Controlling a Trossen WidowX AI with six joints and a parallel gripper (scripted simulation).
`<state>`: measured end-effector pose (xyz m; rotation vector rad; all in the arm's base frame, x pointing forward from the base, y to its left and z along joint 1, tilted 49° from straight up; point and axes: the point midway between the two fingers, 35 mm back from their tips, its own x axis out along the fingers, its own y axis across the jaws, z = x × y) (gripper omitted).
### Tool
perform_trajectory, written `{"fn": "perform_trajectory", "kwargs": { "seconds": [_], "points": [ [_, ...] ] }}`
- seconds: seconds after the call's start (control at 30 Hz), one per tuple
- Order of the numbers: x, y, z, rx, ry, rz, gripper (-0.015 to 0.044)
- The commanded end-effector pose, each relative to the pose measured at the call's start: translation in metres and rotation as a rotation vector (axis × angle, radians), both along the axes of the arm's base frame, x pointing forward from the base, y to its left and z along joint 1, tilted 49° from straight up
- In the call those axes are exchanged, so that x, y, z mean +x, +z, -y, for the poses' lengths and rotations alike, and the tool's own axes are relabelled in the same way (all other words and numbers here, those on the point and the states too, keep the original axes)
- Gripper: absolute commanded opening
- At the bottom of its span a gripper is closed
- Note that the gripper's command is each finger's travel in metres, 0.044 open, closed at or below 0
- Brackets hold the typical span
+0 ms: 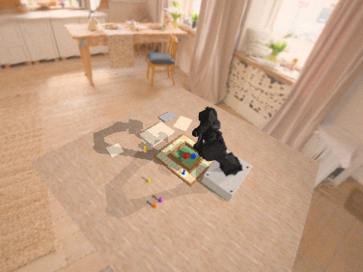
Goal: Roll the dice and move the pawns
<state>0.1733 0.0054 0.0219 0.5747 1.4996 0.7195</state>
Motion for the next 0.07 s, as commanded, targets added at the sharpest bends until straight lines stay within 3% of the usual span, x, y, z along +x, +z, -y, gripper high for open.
{"fn": "perform_trajectory", "kwargs": {
  "seconds": [0.0, 0.03],
  "points": [
    [0.0016, 0.0009, -0.004, -0.003, 0.011, 0.005, 0.044],
    [0.0016, 0.0009, -0.004, -0.003, 0.011, 0.005, 0.044]
  ]
}}
